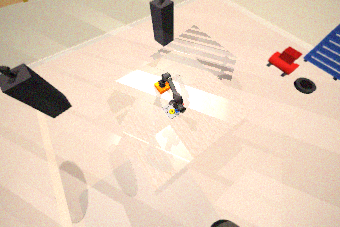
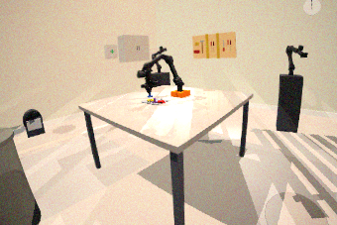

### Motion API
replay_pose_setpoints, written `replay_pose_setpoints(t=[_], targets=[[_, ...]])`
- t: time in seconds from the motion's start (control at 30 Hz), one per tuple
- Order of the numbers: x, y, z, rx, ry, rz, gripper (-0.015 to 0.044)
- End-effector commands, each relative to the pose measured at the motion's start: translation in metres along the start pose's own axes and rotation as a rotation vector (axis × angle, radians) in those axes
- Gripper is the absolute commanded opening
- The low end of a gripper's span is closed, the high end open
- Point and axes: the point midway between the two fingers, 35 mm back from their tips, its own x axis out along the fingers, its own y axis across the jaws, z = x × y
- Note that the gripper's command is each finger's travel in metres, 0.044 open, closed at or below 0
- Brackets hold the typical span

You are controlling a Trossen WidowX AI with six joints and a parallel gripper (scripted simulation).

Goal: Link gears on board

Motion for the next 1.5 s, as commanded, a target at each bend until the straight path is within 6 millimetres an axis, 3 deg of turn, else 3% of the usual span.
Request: replay_pose_setpoints(t=[0.0, 0.53, 1.03, 1.2, 1.47], targets=[[0.001, 0.0, -0.001, -0.013, 0.003, 0.0, 0.0], [0.022, 0.0, -0.001, -0.171, 0.003, 0.0, 0.0], [0.044, 0.0, 0.0, 0.074, 0.003, 0.0, 0.0], [0.042, 0.001, -0.001, 0.184, 0.003, 0.0, 0.0], [0.044, -0.001, -0.001, 0.108, 0.003, 0.0, 0.0]])
